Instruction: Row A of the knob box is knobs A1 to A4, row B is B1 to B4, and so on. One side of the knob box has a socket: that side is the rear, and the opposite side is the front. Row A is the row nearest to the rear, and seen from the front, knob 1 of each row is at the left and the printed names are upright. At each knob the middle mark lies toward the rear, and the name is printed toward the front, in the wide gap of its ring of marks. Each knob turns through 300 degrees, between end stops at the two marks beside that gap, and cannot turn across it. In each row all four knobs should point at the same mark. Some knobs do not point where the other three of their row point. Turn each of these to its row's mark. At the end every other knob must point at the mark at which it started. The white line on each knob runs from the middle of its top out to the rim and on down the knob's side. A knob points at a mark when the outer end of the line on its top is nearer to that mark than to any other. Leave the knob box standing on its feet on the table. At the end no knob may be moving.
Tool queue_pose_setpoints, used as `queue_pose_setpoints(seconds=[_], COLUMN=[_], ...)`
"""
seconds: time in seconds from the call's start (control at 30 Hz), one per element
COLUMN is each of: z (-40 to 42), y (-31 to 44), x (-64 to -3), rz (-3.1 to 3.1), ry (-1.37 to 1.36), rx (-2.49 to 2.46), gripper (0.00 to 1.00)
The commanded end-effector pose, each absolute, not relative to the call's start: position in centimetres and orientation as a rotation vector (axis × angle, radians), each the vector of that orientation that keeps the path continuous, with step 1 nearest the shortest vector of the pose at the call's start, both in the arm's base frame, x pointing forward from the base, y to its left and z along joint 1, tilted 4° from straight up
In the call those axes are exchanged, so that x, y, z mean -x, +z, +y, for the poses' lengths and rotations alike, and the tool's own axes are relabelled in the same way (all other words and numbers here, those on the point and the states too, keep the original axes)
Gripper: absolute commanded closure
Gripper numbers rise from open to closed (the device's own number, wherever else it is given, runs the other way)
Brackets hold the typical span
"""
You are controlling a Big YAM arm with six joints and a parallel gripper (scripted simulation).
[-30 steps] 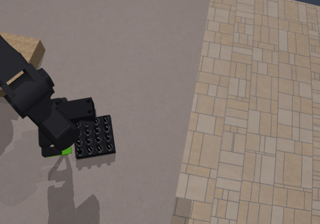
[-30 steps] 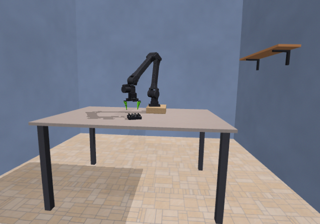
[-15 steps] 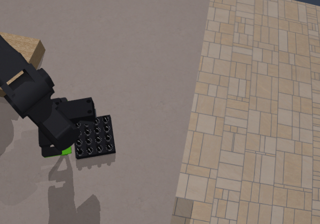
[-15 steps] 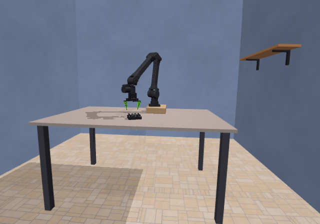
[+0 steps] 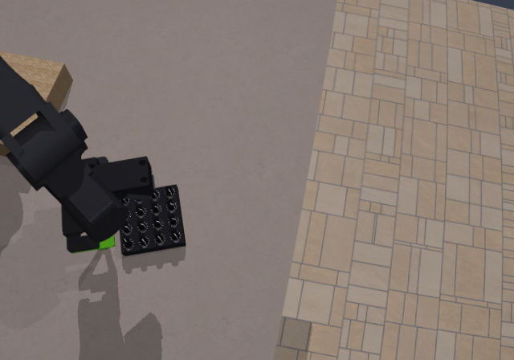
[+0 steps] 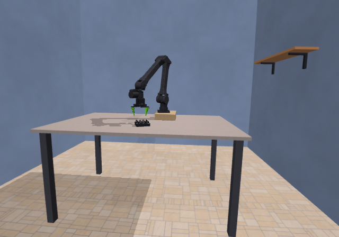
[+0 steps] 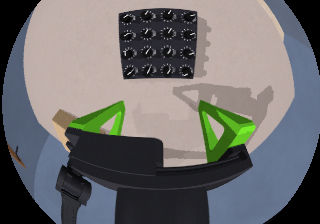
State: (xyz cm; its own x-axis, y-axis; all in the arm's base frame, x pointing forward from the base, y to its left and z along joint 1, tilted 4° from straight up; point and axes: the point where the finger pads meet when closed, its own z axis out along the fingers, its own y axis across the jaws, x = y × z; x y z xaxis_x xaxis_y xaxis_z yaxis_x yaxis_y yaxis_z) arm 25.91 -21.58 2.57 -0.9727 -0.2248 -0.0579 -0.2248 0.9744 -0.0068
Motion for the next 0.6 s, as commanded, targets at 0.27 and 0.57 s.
queue_pose_setpoints(seconds=[0.27, 0.57], z=[-22.7, -21.3], y=[4.2, 6.0], x=[-26.9, -29.5], rz=[3.016, 3.015], ry=[-0.066, -0.072], rx=[0.354, 0.233], gripper=[0.0, 0.0])
